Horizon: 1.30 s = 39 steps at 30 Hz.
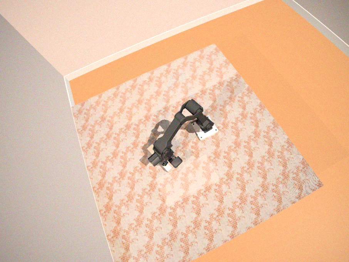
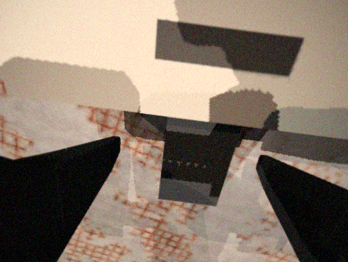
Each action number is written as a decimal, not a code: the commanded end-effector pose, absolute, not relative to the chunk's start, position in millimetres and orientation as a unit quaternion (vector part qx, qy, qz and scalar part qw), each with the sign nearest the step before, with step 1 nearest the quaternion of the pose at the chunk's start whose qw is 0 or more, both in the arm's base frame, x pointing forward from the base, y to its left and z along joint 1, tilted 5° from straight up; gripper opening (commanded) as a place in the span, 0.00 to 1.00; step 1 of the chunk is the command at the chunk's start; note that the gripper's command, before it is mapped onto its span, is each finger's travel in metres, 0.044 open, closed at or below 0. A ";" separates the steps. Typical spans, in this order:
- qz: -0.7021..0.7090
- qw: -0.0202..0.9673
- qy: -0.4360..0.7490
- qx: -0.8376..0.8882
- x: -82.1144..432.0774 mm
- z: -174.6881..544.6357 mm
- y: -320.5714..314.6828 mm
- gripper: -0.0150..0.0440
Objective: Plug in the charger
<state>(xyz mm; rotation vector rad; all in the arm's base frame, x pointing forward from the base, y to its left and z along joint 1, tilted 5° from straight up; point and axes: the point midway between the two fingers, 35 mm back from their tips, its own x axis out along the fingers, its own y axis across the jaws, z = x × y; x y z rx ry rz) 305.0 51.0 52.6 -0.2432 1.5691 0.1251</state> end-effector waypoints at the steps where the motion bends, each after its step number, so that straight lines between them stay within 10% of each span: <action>1: 0.058 0.700 0.703 -0.110 302.0 52.8 50.3 1.00; 39: 0.058 0.700 0.703 -0.110 259.9 49.8 40.0 1.00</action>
